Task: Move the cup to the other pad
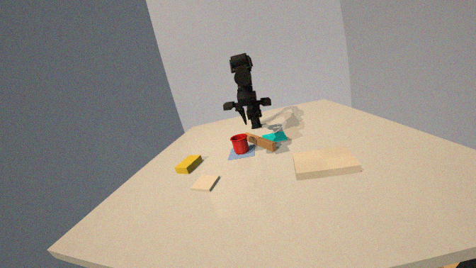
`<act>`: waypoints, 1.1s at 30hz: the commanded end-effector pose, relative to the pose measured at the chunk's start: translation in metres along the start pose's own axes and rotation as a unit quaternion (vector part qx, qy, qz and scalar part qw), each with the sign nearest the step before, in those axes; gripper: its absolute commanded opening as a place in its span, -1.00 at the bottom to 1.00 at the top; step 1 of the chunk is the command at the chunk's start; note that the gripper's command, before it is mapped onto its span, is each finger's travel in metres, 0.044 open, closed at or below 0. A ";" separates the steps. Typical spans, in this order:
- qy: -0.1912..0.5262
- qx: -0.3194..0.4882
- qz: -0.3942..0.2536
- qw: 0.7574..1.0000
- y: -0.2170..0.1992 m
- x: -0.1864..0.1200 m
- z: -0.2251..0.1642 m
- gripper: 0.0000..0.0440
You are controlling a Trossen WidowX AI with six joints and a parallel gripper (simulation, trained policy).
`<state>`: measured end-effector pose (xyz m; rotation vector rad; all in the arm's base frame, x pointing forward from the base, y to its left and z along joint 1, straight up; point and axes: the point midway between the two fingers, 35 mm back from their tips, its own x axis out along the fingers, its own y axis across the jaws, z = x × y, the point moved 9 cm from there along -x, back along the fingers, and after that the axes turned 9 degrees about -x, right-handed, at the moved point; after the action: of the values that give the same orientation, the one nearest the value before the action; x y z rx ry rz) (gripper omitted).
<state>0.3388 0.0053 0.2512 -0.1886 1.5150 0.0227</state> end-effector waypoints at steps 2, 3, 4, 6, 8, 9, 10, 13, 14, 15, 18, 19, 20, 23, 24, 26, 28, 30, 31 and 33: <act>0.021 -0.011 -0.003 1.000 -0.007 0.016 0.000 -0.40; 0.024 -0.013 -0.003 1.000 -0.009 0.020 0.000 -0.39; 0.027 -0.015 -0.003 1.000 -0.010 0.023 0.000 -0.38; 0.033 -0.020 -0.002 0.999 -0.013 0.029 -0.001 -0.36; 0.039 -0.025 -0.001 0.999 -0.015 0.035 -0.001 -0.34; 0.042 -0.028 -0.001 0.999 -0.016 0.039 -0.001 -0.33; 0.044 -0.030 0.000 0.999 -0.017 0.042 -0.001 -0.32; 0.052 -0.039 0.002 0.998 -0.020 0.052 -0.002 -0.29; 0.054 -0.042 0.003 0.998 -0.021 0.056 -0.002 -0.28; 0.056 -0.046 0.004 0.997 -0.022 0.060 -0.002 -0.27; 0.063 -0.057 0.007 0.996 -0.023 0.071 -0.003 -0.25; 0.065 -0.062 0.009 0.996 -0.024 0.076 -0.003 -0.24; 0.067 -0.067 0.010 0.995 -0.024 0.080 -0.003 -0.24; 0.072 -0.084 0.016 0.994 -0.024 0.092 -0.004 -0.22; 0.074 -0.090 0.019 0.993 -0.024 0.096 -0.005 -0.22; 0.075 -0.104 0.024 0.992 -0.024 0.103 -0.006 -0.23; 0.075 -0.119 0.026 0.990 -0.024 0.108 -0.006 -0.42; 0.078 -0.136 0.028 0.987 -0.025 0.113 -0.008 -0.65; 0.080 -0.145 0.030 0.986 -0.025 0.115 -0.008 -0.77; 0.083 -0.160 0.032 0.983 -0.026 0.117 -0.010 -1.00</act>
<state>0.3417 -0.0319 0.1443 -0.3849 1.6654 0.2685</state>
